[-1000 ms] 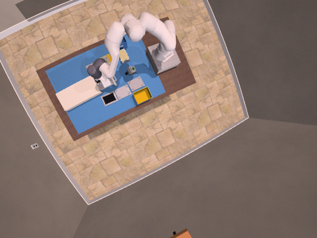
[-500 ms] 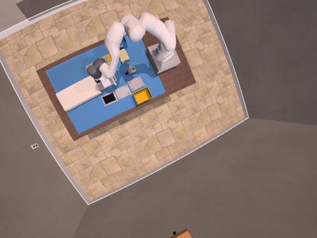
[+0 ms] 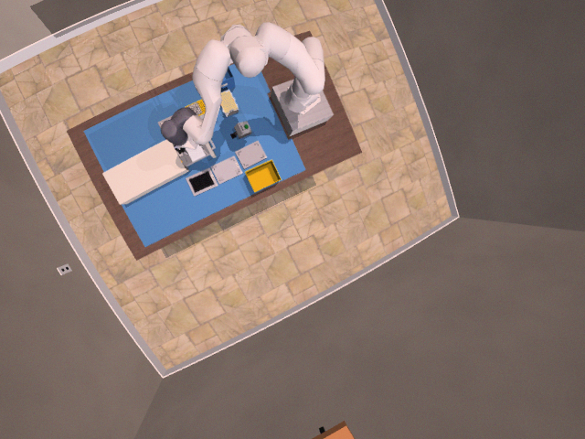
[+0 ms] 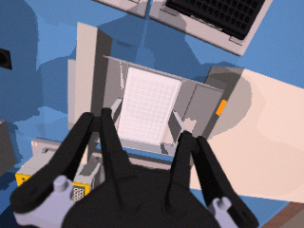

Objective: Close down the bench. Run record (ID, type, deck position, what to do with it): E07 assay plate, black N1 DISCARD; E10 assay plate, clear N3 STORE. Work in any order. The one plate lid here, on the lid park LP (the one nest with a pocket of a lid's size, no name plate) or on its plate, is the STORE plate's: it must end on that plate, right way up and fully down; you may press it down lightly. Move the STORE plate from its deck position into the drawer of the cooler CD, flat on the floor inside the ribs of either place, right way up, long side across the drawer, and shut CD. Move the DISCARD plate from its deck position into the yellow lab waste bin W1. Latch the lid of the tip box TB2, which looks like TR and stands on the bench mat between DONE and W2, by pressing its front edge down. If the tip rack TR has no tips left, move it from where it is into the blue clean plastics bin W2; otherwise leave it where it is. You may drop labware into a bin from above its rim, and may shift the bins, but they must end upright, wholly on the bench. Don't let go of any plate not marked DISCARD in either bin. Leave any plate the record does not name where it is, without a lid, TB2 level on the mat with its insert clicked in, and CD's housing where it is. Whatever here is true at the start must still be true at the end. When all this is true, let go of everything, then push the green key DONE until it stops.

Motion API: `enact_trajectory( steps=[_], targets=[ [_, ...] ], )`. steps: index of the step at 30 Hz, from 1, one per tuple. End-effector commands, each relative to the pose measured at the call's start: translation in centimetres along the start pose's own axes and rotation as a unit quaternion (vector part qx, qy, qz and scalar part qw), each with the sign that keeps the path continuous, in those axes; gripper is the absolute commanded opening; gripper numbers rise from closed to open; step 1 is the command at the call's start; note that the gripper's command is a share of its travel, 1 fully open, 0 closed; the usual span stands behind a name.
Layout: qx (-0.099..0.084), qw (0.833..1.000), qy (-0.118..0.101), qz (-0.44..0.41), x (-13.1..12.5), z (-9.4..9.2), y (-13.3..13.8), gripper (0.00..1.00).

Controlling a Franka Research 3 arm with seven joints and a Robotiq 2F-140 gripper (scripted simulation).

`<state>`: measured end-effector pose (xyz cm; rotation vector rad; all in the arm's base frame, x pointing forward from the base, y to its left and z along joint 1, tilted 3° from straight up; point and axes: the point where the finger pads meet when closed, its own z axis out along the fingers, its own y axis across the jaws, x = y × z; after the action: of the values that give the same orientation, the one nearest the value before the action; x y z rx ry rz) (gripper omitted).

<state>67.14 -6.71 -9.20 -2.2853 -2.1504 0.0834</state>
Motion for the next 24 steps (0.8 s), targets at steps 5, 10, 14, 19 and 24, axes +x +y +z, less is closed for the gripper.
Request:
enact_trajectory(
  steps=[5, 10, 14, 19, 24],
  targets=[
    [-0.001, 1.000, -0.001, 0.001, -0.1, 0.0, 0.0, 0.61],
    [-0.001, 1.000, -0.001, 0.001, 0.0, -0.6, 0.0, 0.61],
    [-0.001, 1.000, -0.001, 0.001, 0.0, -0.8, 0.0, 0.61],
    [-0.001, 1.000, -0.001, 0.001, 0.0, -1.5, 0.0, 0.61],
    [-0.001, 1.000, -0.001, 0.001, 0.0, -2.2, 0.0, 0.61]
  ],
)
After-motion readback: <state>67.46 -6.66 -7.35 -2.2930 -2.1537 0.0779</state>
